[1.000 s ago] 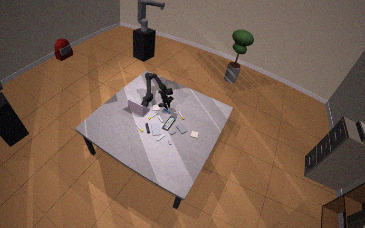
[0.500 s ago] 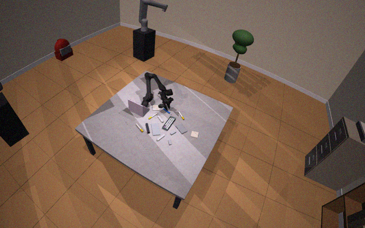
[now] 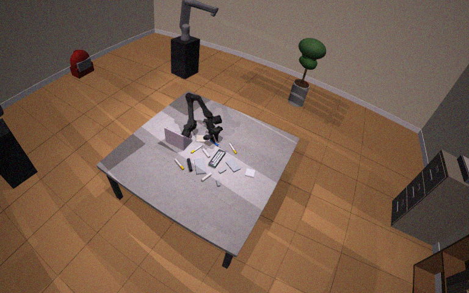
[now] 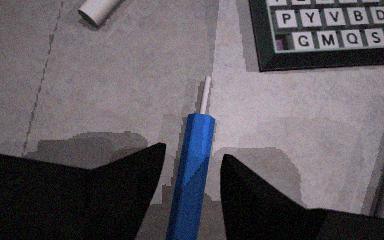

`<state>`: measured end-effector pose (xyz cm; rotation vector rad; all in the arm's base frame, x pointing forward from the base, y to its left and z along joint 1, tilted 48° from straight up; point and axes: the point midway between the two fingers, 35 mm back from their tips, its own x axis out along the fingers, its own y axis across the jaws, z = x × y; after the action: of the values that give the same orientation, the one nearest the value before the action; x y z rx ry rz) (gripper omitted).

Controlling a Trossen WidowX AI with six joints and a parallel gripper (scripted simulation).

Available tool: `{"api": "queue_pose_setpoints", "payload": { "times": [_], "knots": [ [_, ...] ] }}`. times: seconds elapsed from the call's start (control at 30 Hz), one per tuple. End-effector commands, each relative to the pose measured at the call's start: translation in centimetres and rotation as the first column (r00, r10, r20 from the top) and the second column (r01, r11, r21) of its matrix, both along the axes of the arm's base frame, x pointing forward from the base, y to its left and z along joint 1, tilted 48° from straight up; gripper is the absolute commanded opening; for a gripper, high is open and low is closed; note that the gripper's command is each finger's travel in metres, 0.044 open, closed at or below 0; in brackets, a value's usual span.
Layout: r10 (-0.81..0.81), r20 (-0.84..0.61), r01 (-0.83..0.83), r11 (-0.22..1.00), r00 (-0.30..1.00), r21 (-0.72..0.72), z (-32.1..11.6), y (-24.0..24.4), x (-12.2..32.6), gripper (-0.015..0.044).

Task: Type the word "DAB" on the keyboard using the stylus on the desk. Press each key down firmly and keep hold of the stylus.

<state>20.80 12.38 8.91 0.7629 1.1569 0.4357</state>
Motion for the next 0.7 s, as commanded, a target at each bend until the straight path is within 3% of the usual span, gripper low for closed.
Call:
{"api": "queue_pose_setpoints", "payload": {
  "times": [0.0, 0.67],
  "knots": [
    [-0.004, -0.005, 0.004, 1.000, 1.000, -0.002, -0.4, 0.2, -0.1, 0.0150],
    [-0.004, -0.005, 0.004, 1.000, 1.000, -0.001, -1.4, 1.4, -0.4, 0.0150]
  ]
}}
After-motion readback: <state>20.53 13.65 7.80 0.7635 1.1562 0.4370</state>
